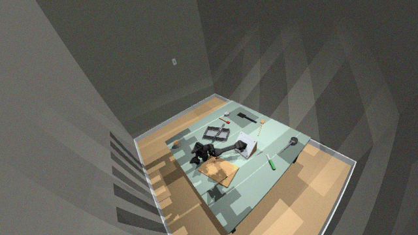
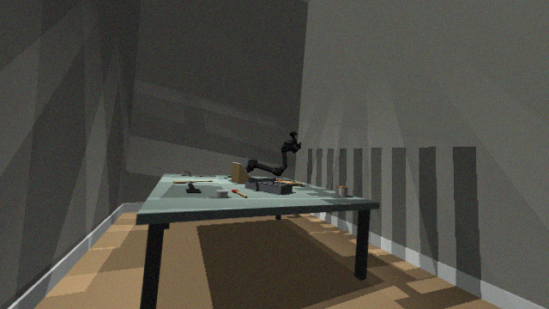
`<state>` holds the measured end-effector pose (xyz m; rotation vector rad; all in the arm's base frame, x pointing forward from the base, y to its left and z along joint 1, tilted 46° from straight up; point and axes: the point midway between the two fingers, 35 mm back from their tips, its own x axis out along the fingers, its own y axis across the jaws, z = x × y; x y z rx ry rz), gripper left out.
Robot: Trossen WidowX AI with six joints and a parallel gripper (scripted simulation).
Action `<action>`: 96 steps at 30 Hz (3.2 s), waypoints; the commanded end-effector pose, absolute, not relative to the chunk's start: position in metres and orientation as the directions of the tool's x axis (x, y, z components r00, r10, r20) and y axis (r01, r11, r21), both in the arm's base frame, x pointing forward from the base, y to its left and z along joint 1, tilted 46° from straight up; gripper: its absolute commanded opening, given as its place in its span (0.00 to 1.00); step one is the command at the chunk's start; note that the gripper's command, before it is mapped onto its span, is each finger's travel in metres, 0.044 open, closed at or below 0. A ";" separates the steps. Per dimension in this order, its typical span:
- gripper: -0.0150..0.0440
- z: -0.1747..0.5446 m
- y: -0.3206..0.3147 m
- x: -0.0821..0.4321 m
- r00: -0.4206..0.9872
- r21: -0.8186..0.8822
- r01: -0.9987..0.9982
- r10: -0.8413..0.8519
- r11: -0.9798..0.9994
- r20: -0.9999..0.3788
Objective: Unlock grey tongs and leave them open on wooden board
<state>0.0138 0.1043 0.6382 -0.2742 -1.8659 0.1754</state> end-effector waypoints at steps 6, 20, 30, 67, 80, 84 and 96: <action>1.00 0.646 -0.016 -0.062 -0.422 0.250 0.244 -0.129 0.937 0.897; 1.00 0.583 -0.231 -0.073 -0.309 0.776 0.484 -0.750 0.405 0.585; 1.00 0.504 -0.342 -0.008 -0.033 0.599 0.791 -0.969 0.125 0.247; 1.00 0.155 -0.296 0.327 0.593 -0.310 -0.358 -0.041 0.881 -0.804; 1.00 0.071 -0.166 0.371 0.335 -0.191 -0.925 0.465 0.329 -0.820; 1.00 0.046 -0.111 0.373 0.182 -0.193 -0.980 0.619 0.050 -0.764; 1.00 0.033 -0.074 0.374 0.072 -0.226 -0.966 0.704 -0.129 -0.707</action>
